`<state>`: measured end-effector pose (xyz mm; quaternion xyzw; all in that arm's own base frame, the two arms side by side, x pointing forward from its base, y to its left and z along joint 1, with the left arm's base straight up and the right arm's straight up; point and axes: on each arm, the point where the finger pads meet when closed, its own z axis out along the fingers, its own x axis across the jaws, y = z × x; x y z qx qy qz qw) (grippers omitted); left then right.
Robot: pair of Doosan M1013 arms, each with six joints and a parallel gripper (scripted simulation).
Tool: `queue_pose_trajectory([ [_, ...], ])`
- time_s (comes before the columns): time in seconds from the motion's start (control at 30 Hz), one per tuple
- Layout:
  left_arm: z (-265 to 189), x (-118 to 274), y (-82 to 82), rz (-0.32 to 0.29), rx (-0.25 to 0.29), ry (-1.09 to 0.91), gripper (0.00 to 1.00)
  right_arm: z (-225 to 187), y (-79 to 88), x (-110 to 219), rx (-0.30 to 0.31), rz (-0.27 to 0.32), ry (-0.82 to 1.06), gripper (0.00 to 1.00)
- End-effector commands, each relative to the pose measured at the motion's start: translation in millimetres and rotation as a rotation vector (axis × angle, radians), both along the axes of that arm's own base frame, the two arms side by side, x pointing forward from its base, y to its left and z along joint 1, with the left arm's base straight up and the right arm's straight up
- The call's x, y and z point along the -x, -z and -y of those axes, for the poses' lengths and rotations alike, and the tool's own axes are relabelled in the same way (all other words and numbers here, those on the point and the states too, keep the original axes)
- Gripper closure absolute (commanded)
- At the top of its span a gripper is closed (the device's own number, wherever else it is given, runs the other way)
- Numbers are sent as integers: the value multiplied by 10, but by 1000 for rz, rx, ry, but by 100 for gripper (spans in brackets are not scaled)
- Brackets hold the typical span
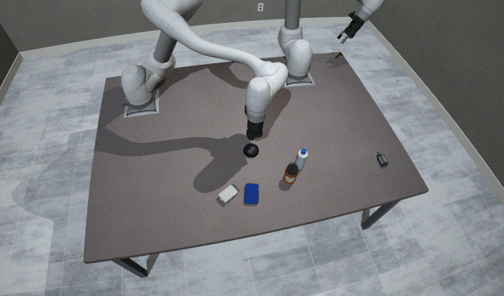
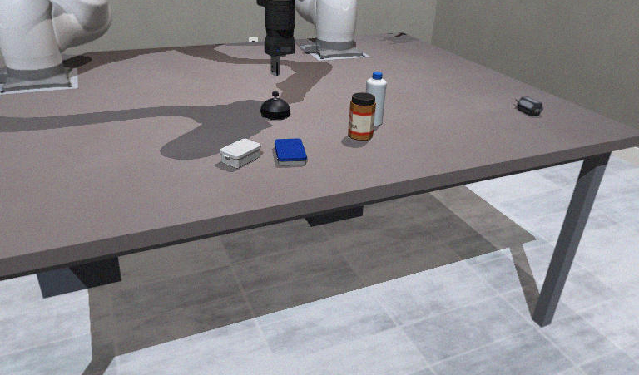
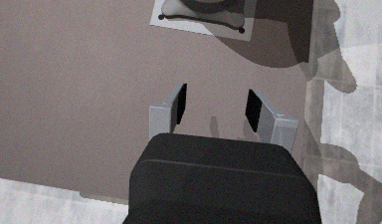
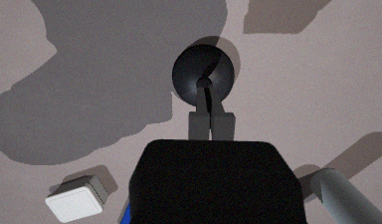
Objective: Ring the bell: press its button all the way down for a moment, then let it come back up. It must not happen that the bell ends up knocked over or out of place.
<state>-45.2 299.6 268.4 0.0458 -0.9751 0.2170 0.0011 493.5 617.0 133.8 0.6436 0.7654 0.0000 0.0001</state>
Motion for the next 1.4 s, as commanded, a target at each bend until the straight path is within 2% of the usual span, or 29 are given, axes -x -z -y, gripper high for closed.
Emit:
queue_pose_trajectory([
  [0.0, -3, 2, -6, -1, -1, 0, 0, -5, -83, -3, -2, 1, 0, 83],
  [0.23, -3, 2, -6, -1, -1, 0, 0, -4, -160, -3, -2, 1, 0, 83],
  [1.37, -3, 2, -6, -1, -1, 0, 0, -4, -168, -3, -2, 1, 0, 83],
])
